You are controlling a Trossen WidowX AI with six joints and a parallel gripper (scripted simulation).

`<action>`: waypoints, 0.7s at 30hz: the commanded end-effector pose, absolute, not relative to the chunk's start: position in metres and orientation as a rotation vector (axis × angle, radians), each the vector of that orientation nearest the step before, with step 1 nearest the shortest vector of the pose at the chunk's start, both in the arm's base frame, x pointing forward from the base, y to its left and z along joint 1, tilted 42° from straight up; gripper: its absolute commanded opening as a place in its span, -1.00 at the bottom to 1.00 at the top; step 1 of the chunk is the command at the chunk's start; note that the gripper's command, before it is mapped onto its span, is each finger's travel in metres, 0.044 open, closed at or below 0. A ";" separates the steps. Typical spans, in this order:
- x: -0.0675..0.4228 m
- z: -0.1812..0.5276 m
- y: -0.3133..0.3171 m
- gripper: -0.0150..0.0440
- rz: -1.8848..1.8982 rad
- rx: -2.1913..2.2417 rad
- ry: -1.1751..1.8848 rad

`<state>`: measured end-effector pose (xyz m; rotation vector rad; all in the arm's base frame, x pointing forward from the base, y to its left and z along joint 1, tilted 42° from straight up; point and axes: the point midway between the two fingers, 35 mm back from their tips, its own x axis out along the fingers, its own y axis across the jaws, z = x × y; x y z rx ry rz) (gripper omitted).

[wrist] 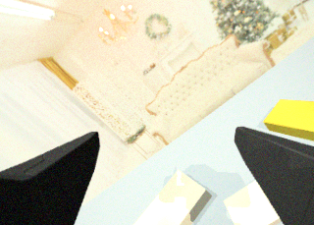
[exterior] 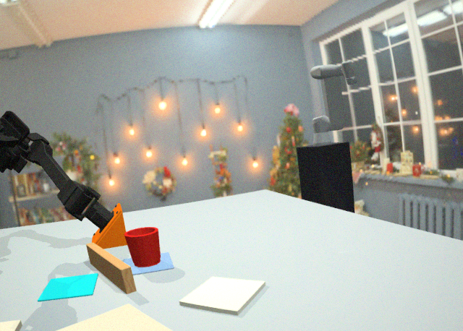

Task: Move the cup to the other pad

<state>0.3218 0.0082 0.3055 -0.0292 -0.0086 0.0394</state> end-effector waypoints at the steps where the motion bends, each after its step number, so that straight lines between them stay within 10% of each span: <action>1: 0.322 0.304 0.009 0.78 0.040 -0.022 -0.001; 10: 0.346 0.182 0.064 0.01 -0.058 0.420 0.586; 21: 0.261 0.040 0.114 0.01 -0.780 0.523 1.116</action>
